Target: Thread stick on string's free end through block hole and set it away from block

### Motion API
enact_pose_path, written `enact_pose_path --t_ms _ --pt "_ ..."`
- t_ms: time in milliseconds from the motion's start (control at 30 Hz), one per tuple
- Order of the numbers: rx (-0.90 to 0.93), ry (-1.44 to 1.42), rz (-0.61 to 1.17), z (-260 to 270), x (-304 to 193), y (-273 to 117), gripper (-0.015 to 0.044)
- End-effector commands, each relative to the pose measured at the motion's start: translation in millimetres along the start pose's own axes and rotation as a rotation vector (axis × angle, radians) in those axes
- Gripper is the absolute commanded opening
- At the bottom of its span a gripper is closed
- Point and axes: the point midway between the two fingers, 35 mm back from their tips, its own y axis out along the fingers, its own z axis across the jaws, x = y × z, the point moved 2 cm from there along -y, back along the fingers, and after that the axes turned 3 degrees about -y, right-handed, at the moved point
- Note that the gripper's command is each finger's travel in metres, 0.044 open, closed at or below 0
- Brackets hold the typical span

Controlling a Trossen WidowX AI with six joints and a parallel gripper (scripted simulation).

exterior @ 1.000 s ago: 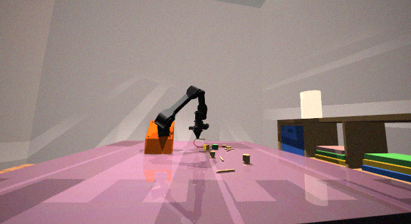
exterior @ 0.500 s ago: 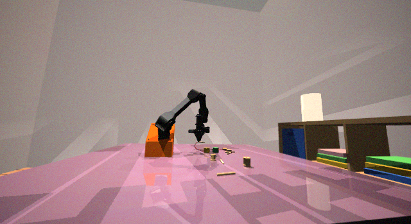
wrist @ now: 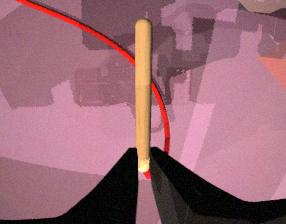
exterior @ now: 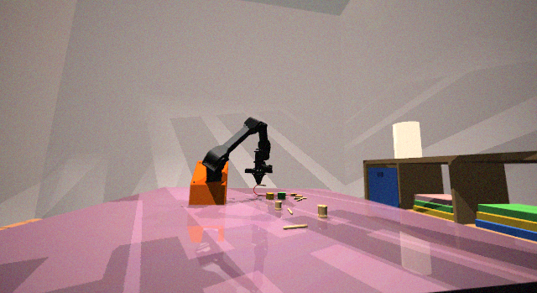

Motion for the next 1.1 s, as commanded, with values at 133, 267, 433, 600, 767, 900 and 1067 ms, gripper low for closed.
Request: enact_pose_path --t_ms 133,267,433,600,767,900,1067 --pt "-0.003 0.001 0.004 0.8 -12.6 0.3 0.0" --pt "-0.003 0.001 0.005 1.2 -17.8 0.1 0.0" --pt "-0.002 0.0 0.006 1.6 -24.4 -0.1 0.0" --pt "-0.002 0.0 0.006 1.8 -31.0 -0.2 0.0" --pt "-0.002 0.0 0.007 1.9 -37.7 -0.3 0.0" --pt "-0.002 0.0 0.007 1.9 -42.9 -0.3 0.0" --pt "-0.002 0.0 0.008 1.7 -49.5 -0.2 0.0"
